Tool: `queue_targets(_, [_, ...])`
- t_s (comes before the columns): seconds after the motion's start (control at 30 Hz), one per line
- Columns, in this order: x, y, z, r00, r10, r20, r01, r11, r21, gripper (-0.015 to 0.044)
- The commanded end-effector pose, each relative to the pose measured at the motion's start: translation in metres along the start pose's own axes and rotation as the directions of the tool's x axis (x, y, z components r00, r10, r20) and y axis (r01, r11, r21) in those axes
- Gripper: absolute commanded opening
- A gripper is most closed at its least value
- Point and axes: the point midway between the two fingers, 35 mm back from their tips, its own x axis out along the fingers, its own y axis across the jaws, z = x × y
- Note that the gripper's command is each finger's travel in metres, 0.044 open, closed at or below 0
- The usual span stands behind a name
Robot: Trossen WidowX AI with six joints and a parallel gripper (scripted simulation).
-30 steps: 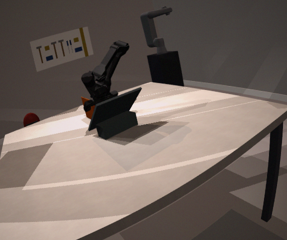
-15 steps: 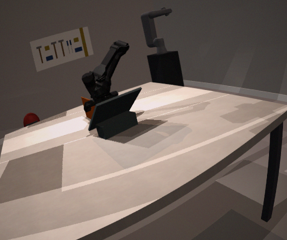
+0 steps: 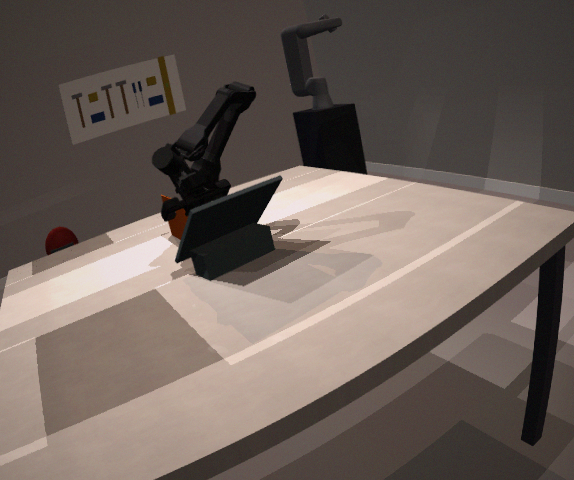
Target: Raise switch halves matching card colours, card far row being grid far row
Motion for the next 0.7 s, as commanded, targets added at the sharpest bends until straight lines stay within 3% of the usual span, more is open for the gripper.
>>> queue_targets(0.0, [-0.035,0.0,0.003,1.0,-0.004,-0.011,0.004,1.0,-0.01,0.0])
queue_targets(0.37, [-0.048,0.004,0.007,1.0,0.006,-0.009,-0.006,1.0,-0.01,0.0])
queue_targets(0.53, [-0.053,0.02,0.071,1.0,0.007,-0.008,-0.007,1.0,-0.011,0.0])
queue_targets(0.67, [-0.053,0.022,0.074,1.0,0.008,-0.007,-0.008,1.0,-0.011,0.0])
